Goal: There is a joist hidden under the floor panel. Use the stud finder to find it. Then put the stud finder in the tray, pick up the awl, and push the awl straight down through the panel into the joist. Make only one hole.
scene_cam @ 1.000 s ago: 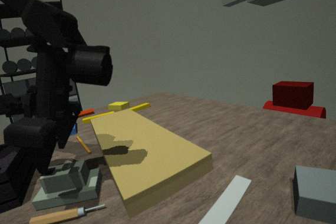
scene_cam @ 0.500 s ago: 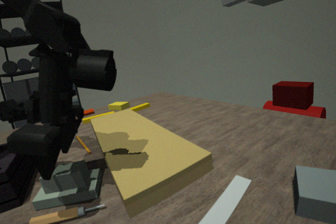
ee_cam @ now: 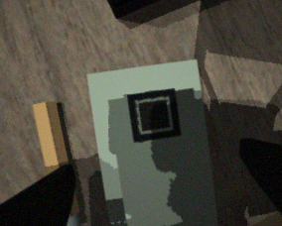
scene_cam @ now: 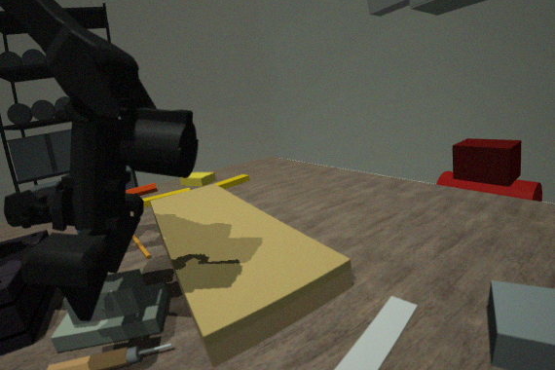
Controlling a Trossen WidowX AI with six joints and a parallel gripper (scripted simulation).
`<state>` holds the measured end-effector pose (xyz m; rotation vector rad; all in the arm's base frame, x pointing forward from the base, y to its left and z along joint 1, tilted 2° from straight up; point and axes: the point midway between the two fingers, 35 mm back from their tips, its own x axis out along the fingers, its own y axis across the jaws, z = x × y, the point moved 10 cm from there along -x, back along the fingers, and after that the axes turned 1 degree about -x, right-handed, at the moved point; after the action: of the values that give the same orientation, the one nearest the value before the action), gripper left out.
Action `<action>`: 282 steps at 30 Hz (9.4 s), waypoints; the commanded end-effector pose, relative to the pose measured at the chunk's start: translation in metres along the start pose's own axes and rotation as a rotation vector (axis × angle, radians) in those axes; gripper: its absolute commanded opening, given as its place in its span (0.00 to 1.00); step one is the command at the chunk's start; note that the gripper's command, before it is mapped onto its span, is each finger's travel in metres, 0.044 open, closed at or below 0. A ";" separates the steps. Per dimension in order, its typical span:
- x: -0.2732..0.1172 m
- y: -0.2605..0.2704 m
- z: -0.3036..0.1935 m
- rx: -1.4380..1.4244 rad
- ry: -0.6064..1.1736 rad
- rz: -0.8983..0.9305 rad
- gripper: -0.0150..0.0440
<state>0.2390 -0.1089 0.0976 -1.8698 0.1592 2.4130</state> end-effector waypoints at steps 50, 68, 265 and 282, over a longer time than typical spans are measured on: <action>-0.035 0.001 0.007 -0.004 -0.007 0.000 0.25; -0.080 0.001 0.017 -0.189 0.023 -0.002 0.25; -0.047 -0.058 -0.090 -3.300 -0.007 0.938 0.25; -0.044 -0.087 -0.082 -3.300 -0.003 0.937 0.25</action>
<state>0.3425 -0.0407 0.1183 -0.1343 1.2694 0.1113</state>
